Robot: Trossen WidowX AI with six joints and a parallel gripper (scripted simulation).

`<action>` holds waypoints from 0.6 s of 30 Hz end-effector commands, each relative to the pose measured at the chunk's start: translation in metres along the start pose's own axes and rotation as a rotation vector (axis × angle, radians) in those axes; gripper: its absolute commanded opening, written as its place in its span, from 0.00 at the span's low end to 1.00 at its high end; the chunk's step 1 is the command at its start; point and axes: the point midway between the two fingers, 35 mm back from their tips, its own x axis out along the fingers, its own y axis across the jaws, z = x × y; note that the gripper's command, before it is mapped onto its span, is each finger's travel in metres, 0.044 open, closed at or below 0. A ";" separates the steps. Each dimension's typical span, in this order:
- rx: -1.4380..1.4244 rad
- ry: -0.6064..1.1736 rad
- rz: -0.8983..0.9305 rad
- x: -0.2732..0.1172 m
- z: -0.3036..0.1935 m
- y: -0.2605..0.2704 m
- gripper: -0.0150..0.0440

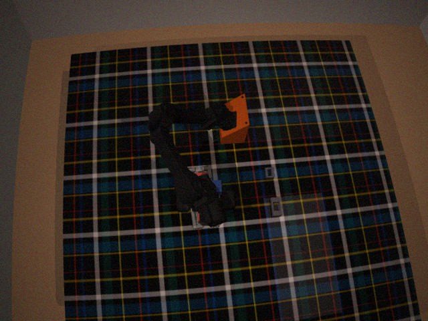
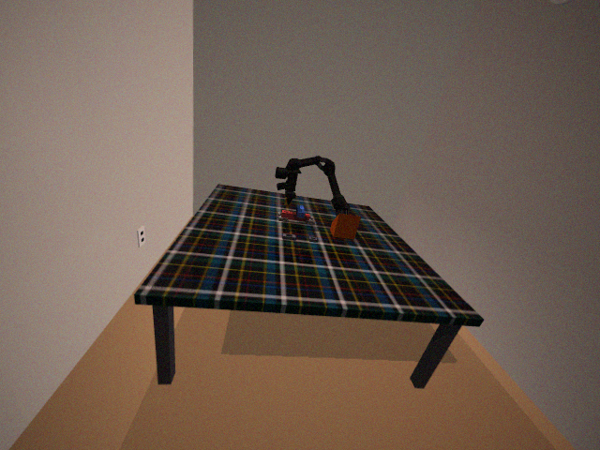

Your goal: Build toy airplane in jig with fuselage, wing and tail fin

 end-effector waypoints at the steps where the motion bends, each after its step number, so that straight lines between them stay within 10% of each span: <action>1: 0.001 -0.007 -0.004 0.000 0.002 -0.002 0.37; 18: 0.001 -0.007 -0.005 0.028 0.002 -0.002 0.37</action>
